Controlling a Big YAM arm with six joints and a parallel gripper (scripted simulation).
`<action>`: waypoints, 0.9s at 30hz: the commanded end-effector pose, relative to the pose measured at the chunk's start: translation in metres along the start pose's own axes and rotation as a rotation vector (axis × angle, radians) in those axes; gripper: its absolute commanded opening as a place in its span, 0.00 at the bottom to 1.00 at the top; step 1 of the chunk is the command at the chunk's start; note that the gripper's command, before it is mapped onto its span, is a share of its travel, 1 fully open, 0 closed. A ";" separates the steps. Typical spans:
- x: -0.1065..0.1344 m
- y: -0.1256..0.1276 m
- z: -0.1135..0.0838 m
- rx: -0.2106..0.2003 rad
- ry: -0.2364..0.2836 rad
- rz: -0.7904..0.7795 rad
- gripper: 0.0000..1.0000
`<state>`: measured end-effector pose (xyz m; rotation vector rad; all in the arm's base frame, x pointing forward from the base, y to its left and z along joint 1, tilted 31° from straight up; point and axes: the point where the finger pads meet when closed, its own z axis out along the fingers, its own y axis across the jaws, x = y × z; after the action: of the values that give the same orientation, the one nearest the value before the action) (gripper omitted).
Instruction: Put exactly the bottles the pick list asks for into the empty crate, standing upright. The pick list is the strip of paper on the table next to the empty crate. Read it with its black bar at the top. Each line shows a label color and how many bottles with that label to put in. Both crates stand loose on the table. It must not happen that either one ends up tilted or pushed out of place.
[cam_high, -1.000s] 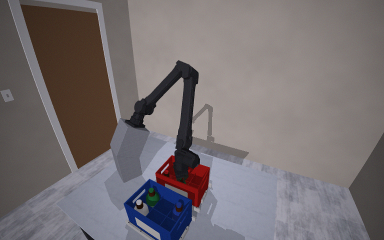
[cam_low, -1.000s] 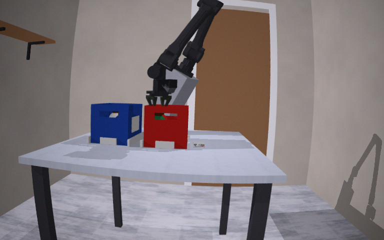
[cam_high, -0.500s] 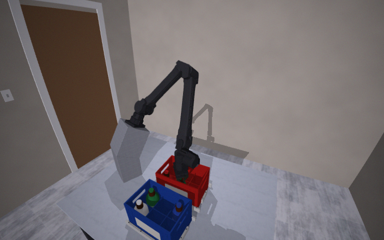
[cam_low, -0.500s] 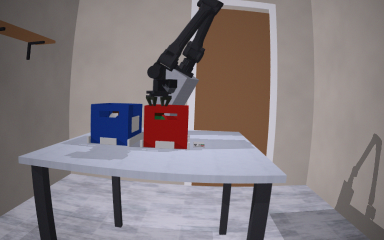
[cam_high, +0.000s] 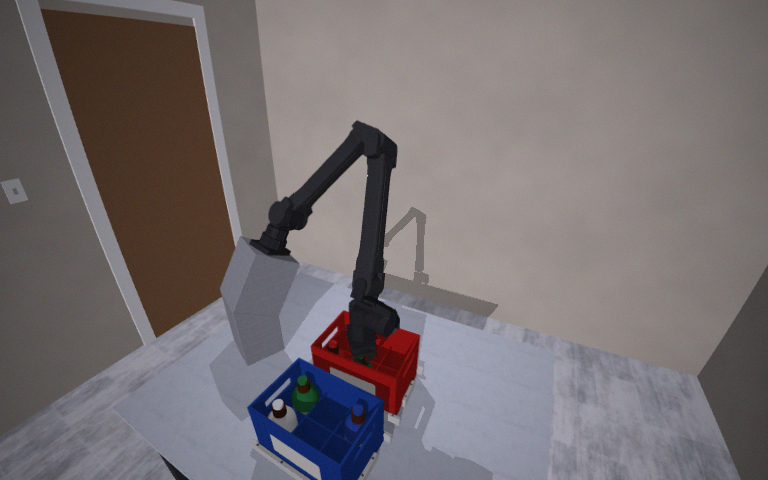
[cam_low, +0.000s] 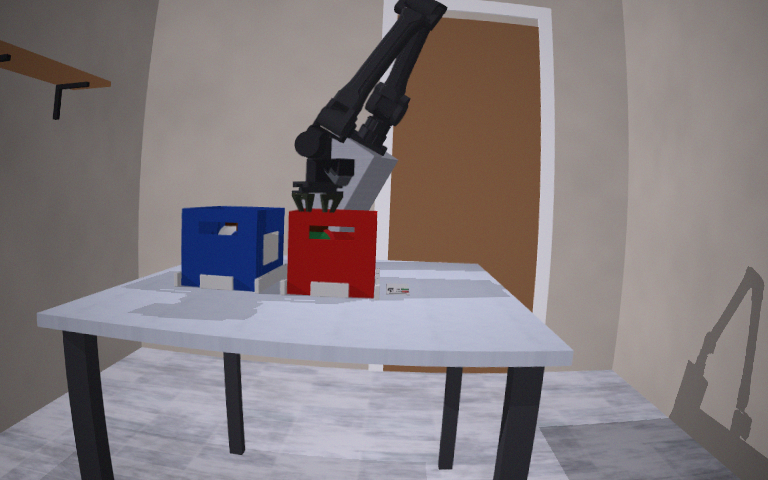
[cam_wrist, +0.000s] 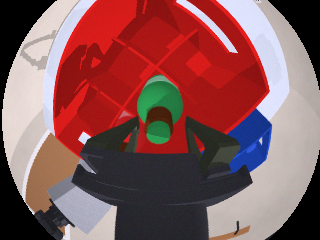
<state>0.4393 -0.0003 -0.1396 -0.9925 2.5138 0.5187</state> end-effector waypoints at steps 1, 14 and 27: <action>0.011 -0.004 0.005 0.012 0.009 0.026 0.61; 0.005 -0.007 -0.016 0.023 0.003 0.007 0.61; 0.003 -0.007 -0.046 0.024 -0.004 0.005 0.61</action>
<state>0.4308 -0.0154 -0.1196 -0.9767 2.5307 0.5130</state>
